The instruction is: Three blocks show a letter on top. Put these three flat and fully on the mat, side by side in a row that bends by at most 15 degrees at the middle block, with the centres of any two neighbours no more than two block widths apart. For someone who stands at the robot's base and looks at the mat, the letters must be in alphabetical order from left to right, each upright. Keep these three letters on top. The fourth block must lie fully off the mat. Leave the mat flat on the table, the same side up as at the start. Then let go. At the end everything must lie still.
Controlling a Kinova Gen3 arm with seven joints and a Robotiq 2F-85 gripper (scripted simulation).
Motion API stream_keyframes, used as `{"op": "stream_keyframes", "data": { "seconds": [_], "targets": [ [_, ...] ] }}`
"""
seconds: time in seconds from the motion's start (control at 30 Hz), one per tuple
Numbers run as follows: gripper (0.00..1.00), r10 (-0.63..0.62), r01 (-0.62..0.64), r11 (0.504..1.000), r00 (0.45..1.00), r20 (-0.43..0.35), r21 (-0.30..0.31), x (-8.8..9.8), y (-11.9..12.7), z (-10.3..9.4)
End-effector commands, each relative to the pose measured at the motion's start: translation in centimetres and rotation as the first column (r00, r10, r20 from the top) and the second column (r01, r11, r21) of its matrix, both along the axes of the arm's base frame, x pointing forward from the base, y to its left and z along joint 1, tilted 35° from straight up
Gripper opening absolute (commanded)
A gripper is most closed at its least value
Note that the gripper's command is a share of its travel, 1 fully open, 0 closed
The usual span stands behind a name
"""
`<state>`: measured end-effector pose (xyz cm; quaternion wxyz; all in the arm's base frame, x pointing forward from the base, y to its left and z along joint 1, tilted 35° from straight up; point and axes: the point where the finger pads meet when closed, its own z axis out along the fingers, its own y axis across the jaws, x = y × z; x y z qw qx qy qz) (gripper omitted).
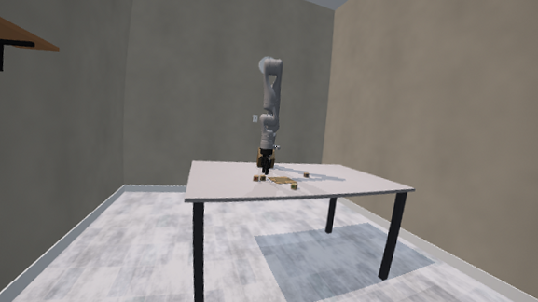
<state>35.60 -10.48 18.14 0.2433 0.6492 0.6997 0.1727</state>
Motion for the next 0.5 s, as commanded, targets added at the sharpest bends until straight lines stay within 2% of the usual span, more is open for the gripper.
{"op": "stream_keyframes", "data": {
  "seconds": [0.0,0.47],
  "targets": [
    [0.46,-0.031,0.031,1.000,1.000,0.000,-0.002,-0.39,-1.14,0.10],
    [0.46,-0.032,0.032,1.000,1.000,0.000,-0.003,-0.79,-1.07,0.68]
  ]
}}
